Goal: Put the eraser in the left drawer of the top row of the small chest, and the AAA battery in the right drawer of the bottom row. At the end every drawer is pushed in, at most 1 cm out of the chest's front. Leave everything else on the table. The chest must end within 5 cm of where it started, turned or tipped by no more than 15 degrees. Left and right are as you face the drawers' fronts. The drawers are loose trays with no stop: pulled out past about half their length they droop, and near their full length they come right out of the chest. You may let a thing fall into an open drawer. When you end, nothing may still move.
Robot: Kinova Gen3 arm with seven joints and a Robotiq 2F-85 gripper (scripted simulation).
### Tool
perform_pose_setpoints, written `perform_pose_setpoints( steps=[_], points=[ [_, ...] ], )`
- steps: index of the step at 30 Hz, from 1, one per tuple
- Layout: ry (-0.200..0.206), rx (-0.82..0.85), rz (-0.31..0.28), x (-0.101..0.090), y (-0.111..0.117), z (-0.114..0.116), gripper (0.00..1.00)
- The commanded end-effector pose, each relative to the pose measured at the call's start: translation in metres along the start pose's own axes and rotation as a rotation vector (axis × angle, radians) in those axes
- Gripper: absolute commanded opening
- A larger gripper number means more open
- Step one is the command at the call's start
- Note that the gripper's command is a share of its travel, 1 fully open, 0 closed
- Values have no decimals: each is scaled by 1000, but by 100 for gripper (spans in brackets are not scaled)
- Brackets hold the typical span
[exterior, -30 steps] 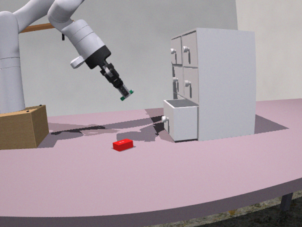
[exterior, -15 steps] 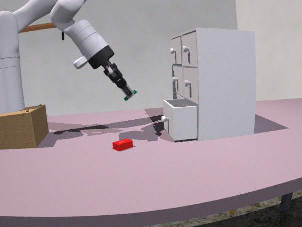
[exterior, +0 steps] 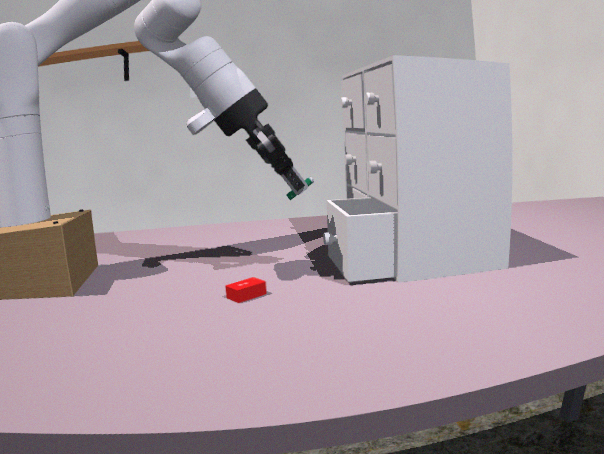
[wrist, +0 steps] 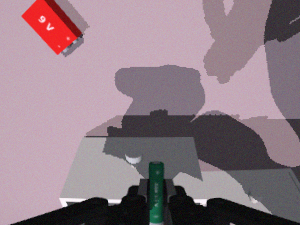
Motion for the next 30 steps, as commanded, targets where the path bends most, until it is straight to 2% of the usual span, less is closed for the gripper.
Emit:
perform_pose_setpoints(
  steps=[1,15,30],
  points=[
    [-5,-9,-6,5,-9,2,5],
    [-5,-9,-6,36,-55,0,5],
    [-5,-9,-6,46,-69,0,5]
  ],
)
Point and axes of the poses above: the point where the finger pads meet when closed, its own x axis out along the fingers, its own z axis across the jaws, y = z × x, the point moved 2 cm from there along -x, back along the fingers, and after that the axes turned 3 degrees about -x, right-handed, at the moved point
